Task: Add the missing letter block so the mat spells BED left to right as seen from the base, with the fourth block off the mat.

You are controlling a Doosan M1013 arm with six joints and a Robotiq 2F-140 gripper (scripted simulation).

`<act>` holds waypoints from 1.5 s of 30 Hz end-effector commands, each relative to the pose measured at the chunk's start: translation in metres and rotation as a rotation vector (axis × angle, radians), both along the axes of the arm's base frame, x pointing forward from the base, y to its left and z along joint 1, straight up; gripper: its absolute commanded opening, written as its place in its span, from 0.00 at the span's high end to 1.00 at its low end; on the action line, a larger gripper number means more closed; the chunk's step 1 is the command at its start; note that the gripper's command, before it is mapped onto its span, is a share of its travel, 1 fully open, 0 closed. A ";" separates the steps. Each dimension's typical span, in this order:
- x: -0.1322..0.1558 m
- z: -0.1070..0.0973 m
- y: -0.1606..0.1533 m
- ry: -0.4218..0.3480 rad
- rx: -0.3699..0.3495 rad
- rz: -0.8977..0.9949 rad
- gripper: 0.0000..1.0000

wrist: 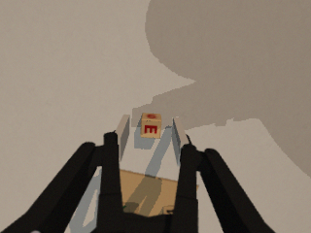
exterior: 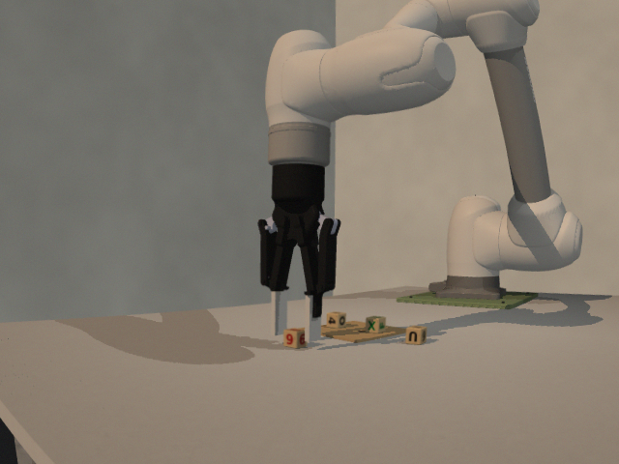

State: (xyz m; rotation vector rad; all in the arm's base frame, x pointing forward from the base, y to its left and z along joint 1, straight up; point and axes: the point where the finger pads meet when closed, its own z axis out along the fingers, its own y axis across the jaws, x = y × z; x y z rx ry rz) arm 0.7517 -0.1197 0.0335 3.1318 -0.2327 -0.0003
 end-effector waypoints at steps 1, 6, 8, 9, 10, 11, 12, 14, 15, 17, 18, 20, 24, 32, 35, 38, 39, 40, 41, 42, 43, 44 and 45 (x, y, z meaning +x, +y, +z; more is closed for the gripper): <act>0.000 -0.004 0.000 0.000 0.000 0.000 0.63; 0.000 -0.008 0.000 0.000 0.000 0.000 0.63; 0.000 -0.010 0.000 0.000 0.000 0.000 0.63; 0.000 -0.010 0.000 0.000 0.000 0.000 0.63; 0.000 -0.010 0.000 0.000 0.000 0.000 0.63; 0.000 -0.011 0.000 0.000 0.000 0.000 0.63; 0.000 -0.011 0.000 0.000 0.000 0.000 0.63; 0.000 -0.011 0.000 0.000 0.000 0.000 0.63; 0.000 -0.011 0.000 0.000 0.000 0.000 0.63; 0.000 -0.011 0.000 0.000 0.000 0.000 0.63; 0.000 -0.011 0.000 0.000 0.000 0.000 0.63; 0.000 -0.011 0.000 0.000 0.000 0.000 0.63; 0.000 -0.011 0.000 0.000 0.000 0.000 0.75; 0.000 -0.011 0.000 0.000 0.000 0.000 0.75; 0.000 -0.011 0.000 0.000 0.000 0.000 0.75; 0.000 -0.011 0.000 0.000 0.000 0.000 0.75; 0.000 -0.011 0.000 0.000 0.000 0.000 0.87; 0.000 -0.011 0.000 0.000 0.000 0.000 0.87; 0.000 -0.011 0.000 0.000 0.000 0.000 0.87; 0.000 -0.011 0.000 0.000 0.000 0.000 0.87; 0.000 -0.011 0.000 0.000 0.000 0.000 0.87; 0.000 -0.011 0.000 0.000 0.000 0.000 0.87; 0.000 -0.011 0.000 0.000 0.000 0.000 0.87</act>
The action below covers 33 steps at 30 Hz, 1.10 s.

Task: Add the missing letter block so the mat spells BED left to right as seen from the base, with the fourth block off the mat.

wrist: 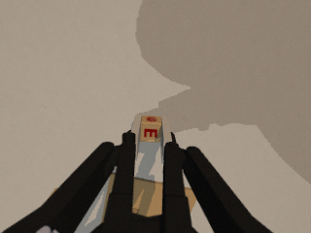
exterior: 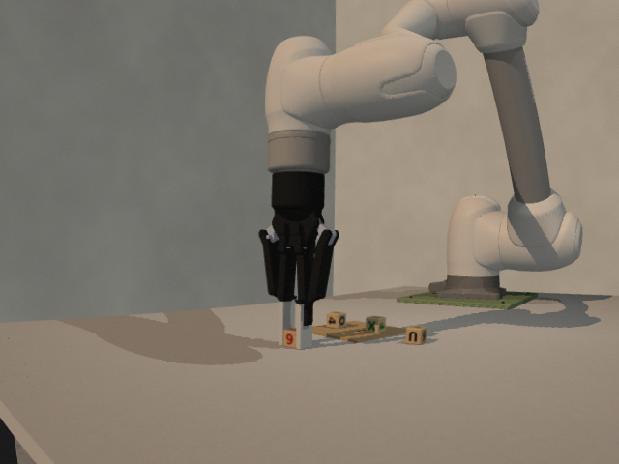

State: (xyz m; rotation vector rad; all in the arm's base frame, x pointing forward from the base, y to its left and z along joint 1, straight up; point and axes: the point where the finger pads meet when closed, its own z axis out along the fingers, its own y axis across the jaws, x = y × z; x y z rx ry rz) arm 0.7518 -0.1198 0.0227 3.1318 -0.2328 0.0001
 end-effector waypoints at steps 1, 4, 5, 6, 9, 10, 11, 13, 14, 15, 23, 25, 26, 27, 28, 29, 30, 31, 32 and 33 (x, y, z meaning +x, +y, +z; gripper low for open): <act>0.000 0.000 0.000 0.000 0.000 0.000 0.87; 0.000 0.000 0.000 0.000 0.000 0.000 0.87; 0.000 0.000 0.000 0.000 0.000 0.000 0.87; 0.000 0.000 0.000 0.000 0.000 0.000 0.87; 0.000 0.000 0.000 0.000 0.000 0.000 0.87; 0.000 0.000 0.000 0.000 0.000 0.000 0.87; 0.000 0.000 0.000 0.000 0.000 0.000 0.87; 0.000 0.000 0.000 0.000 0.000 0.000 0.87; 0.000 0.000 0.000 0.000 0.000 0.000 0.87; 0.000 0.000 0.000 0.000 0.000 0.000 0.87; 0.000 0.000 0.000 0.000 0.000 0.000 0.87; 0.000 0.000 0.000 0.000 0.000 0.000 0.87; 0.000 0.000 0.000 0.000 0.000 0.000 0.87; 0.000 0.000 0.000 0.000 0.000 0.000 0.87; 0.000 0.000 0.000 0.000 0.000 0.000 0.87; 0.000 0.001 0.000 0.000 0.000 0.000 0.87; 0.000 0.002 0.000 0.000 0.000 0.000 0.87; 0.000 0.003 0.000 0.000 0.000 0.000 0.87; 0.000 0.006 0.000 0.000 0.000 0.000 0.87; 0.000 0.010 0.000 0.000 0.000 0.000 0.87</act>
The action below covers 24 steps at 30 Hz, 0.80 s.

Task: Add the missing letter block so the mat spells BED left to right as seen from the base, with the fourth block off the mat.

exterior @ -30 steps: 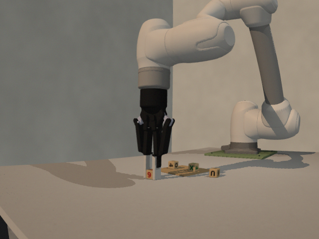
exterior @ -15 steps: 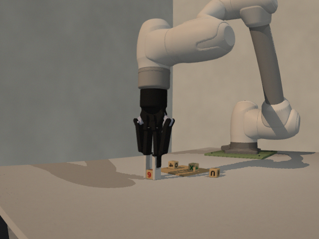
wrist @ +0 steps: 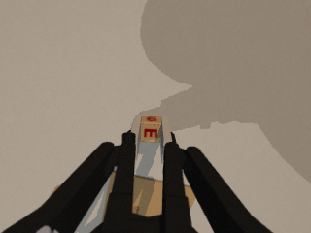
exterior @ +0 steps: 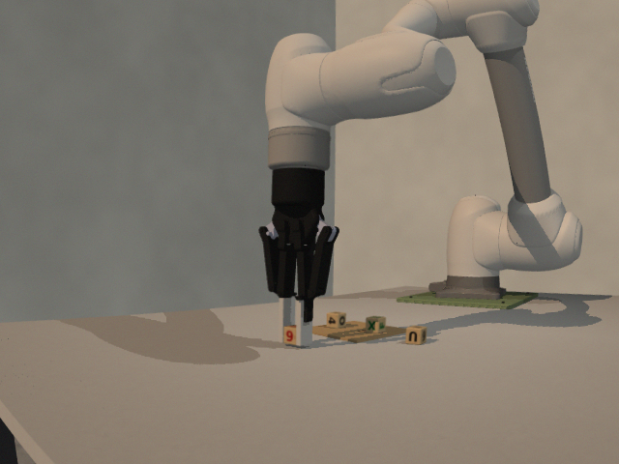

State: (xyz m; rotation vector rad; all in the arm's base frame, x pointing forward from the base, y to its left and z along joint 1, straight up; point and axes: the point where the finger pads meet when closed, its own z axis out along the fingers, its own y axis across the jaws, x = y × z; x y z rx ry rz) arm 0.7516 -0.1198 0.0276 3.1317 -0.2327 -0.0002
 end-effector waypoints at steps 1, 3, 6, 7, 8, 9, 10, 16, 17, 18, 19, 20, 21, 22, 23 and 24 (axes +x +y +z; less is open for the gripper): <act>0.000 0.009 0.000 0.000 0.000 0.000 0.87; 0.000 0.021 0.000 0.000 0.000 0.000 0.87; 0.000 0.044 0.000 0.000 0.000 0.000 0.87; 0.000 0.052 0.000 0.000 0.000 0.000 0.87; 0.000 0.059 0.000 0.000 0.000 0.000 0.87; 0.000 0.067 0.000 0.000 0.000 0.000 0.87; 0.000 0.067 0.000 0.000 0.000 0.000 0.87; 0.000 0.092 0.000 0.000 0.000 0.000 0.87; 0.000 0.094 0.000 0.000 0.000 0.000 0.87; 0.000 0.095 0.000 0.000 0.000 0.000 0.87; 0.000 0.095 0.000 0.000 0.000 0.000 0.87; 0.000 0.095 0.000 0.000 0.000 0.000 0.87; 0.000 0.095 0.000 0.000 0.000 0.000 0.87; 0.000 0.095 0.000 0.000 0.000 0.000 0.87; 0.000 0.095 0.000 0.000 0.000 0.000 0.87; 0.000 0.095 0.000 0.000 0.000 0.000 0.87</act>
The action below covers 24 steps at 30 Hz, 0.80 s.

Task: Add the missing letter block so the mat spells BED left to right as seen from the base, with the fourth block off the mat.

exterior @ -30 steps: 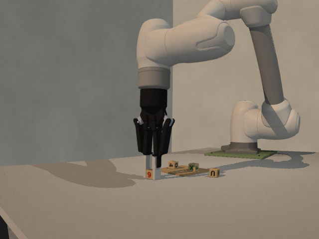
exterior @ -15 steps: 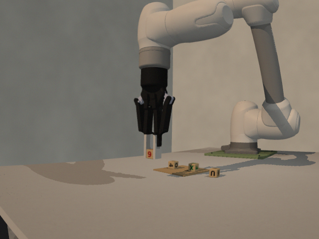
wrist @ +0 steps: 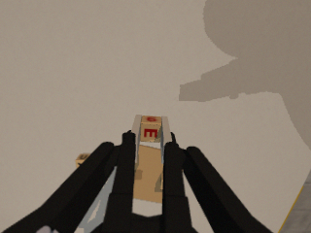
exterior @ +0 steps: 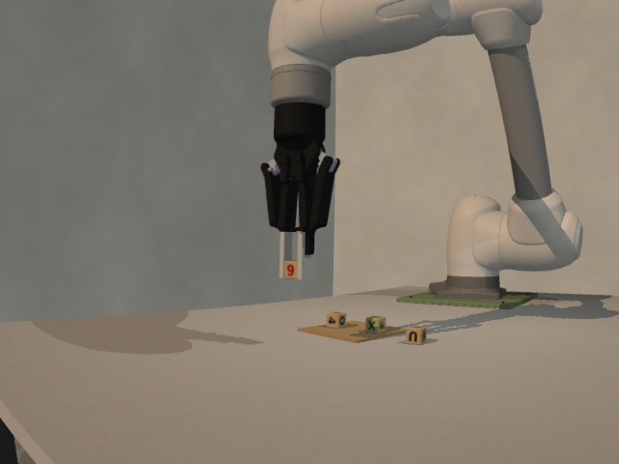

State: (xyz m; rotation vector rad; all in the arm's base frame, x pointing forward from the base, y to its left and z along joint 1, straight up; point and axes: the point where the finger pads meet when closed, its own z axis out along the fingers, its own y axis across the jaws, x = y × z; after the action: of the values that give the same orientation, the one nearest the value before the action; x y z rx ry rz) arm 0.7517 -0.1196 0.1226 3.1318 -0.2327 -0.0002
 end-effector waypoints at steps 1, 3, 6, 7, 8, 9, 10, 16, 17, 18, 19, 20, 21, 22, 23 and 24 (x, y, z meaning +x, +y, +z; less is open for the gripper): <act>0.000 0.000 0.000 0.000 0.000 0.000 0.87; 0.000 0.000 0.000 0.000 0.000 0.000 0.87; -0.001 0.000 0.000 0.000 0.000 0.005 0.87; -0.002 0.000 0.000 0.000 0.000 0.016 0.87; -0.004 0.001 0.000 0.000 0.000 0.036 0.87; -0.007 0.001 0.001 0.000 0.000 0.067 0.87; -0.011 0.001 0.001 0.000 0.000 0.108 0.87; -0.035 0.004 0.005 0.000 0.000 0.351 0.87; -0.039 0.004 0.005 0.000 0.000 0.389 0.87; -0.042 0.004 0.006 0.000 0.000 0.425 0.87; -0.046 0.005 0.006 0.000 0.000 0.463 0.87; -0.046 0.005 0.006 0.000 0.000 0.463 0.87; -0.046 0.005 0.006 0.000 0.000 0.463 0.87; -0.056 0.005 0.008 0.000 0.000 0.561 0.87; -0.059 0.005 0.008 0.001 0.000 0.588 0.87; -0.061 0.005 0.008 0.001 0.000 0.608 0.87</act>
State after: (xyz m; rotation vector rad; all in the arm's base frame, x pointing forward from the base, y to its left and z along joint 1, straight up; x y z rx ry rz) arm 0.7011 -0.1128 0.1273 3.0859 0.5498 -0.0067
